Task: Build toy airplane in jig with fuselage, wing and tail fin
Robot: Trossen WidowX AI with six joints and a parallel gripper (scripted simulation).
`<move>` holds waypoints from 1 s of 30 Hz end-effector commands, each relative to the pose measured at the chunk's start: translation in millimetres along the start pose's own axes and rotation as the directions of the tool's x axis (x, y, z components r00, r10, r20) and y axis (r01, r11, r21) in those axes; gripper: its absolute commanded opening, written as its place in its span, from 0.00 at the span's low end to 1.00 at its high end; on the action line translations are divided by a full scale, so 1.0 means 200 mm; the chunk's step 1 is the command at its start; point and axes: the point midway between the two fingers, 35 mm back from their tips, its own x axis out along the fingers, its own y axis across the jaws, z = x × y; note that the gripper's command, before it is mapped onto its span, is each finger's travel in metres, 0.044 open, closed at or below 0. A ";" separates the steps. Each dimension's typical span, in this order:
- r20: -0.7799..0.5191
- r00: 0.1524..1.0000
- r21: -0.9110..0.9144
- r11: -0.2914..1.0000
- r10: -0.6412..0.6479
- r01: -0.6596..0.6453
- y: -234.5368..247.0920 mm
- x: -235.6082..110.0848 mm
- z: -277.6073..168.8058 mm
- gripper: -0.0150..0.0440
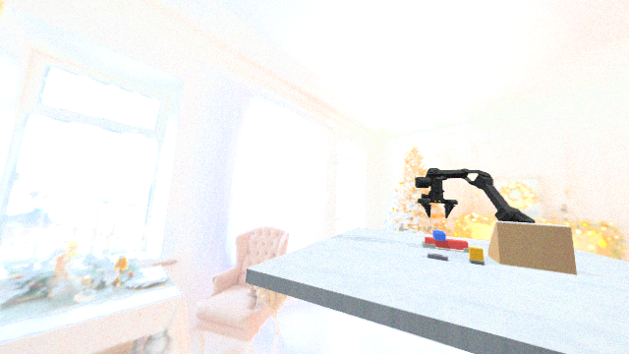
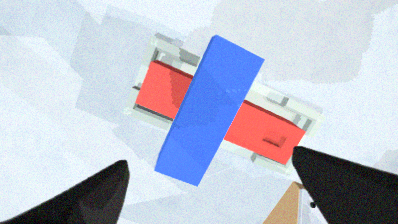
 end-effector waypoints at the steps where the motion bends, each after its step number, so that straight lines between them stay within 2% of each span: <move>1: -0.004 1.000 -0.426 0.905 0.003 -0.004 0.00 -0.01 0.00 1.00; 5: -0.004 1.000 -0.740 0.672 0.003 -0.005 0.00 -0.01 0.00 1.00; 8: -0.004 1.000 -0.873 0.488 0.003 -0.005 0.00 -0.01 0.01 1.00; 20: -0.006 1.000 -0.880 0.474 0.004 -0.007 0.01 -0.01 -0.01 1.00; 22: -0.016 1.000 -0.881 0.473 0.016 -0.022 0.07 -0.02 -0.11 1.00; 30: -0.053 0.998 -0.881 0.468 0.040 -0.065 0.25 -0.05 -0.81 1.00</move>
